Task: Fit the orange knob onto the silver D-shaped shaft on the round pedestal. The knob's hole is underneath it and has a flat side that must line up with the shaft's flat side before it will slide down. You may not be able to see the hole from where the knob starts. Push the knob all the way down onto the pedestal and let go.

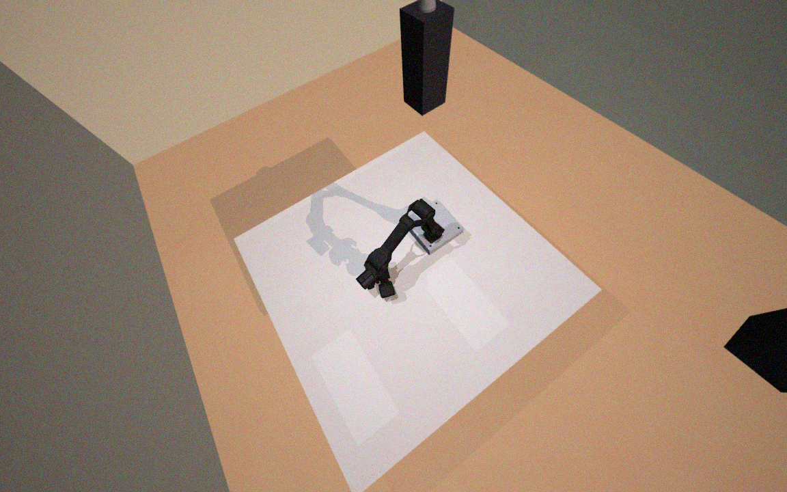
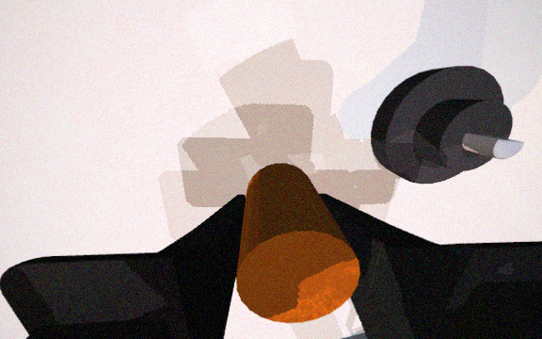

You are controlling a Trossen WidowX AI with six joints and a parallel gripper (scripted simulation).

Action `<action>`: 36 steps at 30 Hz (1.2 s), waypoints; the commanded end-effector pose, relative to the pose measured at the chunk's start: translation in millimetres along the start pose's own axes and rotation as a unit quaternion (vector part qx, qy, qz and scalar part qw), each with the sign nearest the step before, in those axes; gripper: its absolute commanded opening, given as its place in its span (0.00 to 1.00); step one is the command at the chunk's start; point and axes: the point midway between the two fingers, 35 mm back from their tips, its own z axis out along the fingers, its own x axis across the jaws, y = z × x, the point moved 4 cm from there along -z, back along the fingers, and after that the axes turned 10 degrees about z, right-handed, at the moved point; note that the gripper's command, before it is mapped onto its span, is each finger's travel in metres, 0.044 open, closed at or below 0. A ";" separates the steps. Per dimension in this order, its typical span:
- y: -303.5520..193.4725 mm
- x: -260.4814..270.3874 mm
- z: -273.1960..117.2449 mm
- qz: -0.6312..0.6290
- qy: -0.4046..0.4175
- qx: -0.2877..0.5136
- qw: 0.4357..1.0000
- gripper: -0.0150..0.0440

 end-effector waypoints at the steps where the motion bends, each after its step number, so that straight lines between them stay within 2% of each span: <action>1: 3.6 0.1 -27.7 -0.002 0.003 -0.005 1.000 0.25; 11: 1.1 -5.3 -87.0 -0.002 0.002 -0.005 1.000 0.25; 19: -0.2 -6.5 -90.8 -0.001 0.010 -0.003 1.000 0.25; 36: -19.8 -27.5 -118.8 0.000 0.183 0.029 0.983 0.25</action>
